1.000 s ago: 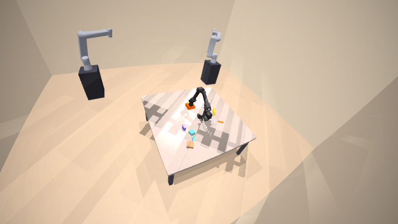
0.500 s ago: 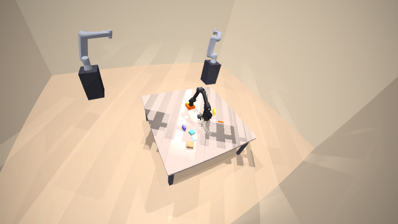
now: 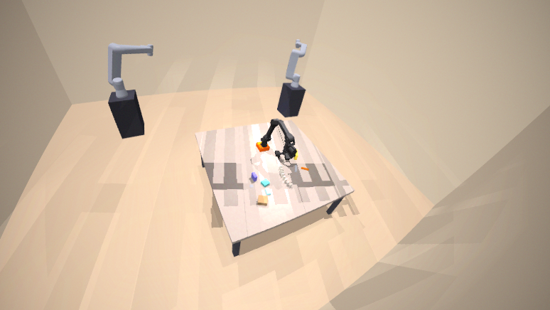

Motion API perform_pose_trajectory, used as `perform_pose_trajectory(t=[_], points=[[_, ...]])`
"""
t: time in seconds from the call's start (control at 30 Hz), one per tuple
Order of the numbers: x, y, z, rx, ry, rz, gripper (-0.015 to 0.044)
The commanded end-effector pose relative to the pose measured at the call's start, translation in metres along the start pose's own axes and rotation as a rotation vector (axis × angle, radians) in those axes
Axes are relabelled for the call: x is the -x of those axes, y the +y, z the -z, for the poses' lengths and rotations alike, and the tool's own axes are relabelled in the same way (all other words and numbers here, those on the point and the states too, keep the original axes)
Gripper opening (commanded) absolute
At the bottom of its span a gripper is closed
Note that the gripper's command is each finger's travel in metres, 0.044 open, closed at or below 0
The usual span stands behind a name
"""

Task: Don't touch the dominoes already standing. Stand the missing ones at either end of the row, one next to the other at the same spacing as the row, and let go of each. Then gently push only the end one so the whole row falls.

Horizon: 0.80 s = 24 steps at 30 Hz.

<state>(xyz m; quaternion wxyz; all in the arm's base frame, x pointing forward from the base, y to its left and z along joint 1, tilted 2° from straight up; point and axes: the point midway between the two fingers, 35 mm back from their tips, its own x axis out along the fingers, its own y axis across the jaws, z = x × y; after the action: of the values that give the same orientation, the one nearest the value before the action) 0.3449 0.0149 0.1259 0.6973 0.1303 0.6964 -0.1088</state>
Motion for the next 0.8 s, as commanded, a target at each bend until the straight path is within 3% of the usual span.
perform_pose_trajectory(t=[0.0, 0.07, 0.13, 0.5, 0.63, 0.77], points=[[0.030, -0.002, 0.005, 0.004, -0.001, 0.000, 0.0440], [0.030, -0.002, 0.005, 0.004, -0.001, 0.000, 0.0440], [0.027, 0.003, 0.012, 0.079, 0.000, -0.001, 0.0387], [-0.030, 0.051, 0.136, 1.318, 0.004, -0.011, 0.0099], [-0.045, 0.051, 0.165, 1.595, 0.004, -0.014, 0.0000], [-0.046, 0.051, 0.166, 1.602, 0.004, -0.014, 0.0000]])
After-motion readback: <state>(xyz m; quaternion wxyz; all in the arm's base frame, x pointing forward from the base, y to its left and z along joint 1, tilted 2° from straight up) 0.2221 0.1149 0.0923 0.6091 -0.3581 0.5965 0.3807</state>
